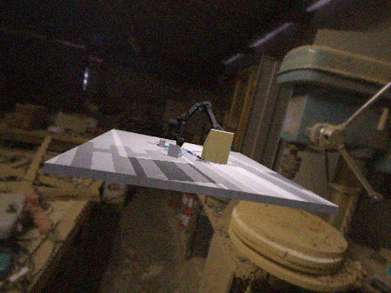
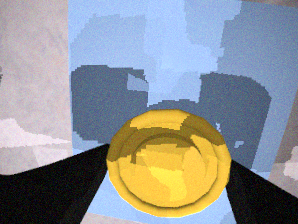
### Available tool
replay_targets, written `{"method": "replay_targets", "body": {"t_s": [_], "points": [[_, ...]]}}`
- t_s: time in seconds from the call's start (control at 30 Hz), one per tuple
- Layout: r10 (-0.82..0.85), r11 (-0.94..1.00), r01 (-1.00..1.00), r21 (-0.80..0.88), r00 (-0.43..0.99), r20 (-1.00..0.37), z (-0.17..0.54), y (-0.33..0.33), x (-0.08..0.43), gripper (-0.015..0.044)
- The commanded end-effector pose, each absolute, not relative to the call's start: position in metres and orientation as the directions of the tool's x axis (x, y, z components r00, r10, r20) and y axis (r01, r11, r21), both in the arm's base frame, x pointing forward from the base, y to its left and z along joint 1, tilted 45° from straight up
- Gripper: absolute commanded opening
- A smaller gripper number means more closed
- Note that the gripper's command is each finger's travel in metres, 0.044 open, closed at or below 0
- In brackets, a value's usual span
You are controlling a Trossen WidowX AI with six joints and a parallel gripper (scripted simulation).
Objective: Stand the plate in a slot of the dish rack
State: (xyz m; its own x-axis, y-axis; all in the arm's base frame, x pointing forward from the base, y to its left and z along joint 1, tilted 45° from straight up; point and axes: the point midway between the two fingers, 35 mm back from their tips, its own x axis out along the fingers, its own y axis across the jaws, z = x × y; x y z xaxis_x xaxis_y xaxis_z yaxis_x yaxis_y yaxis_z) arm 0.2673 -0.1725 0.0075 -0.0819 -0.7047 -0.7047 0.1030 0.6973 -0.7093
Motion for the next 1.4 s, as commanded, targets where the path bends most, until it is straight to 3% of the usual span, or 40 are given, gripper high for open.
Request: {"method": "replay_targets", "body": {"t_s": [0.0,0.07,0.47,1.37], "points": [[-0.706,0.696,0.099,-0.711,-0.082,-0.703,0.007,-0.173,0.267,0.0326],[-0.706,0.696,0.099,-0.711,-0.082,-0.703,0.007,-0.173,0.267,0.0312],[-0.692,0.711,0.100,-0.696,-0.077,-0.718,0.038,-0.135,0.284,0.0000],[-0.701,0.701,0.105,-0.706,-0.081,-0.708,0.119,-0.044,0.298,0.0000]]}}
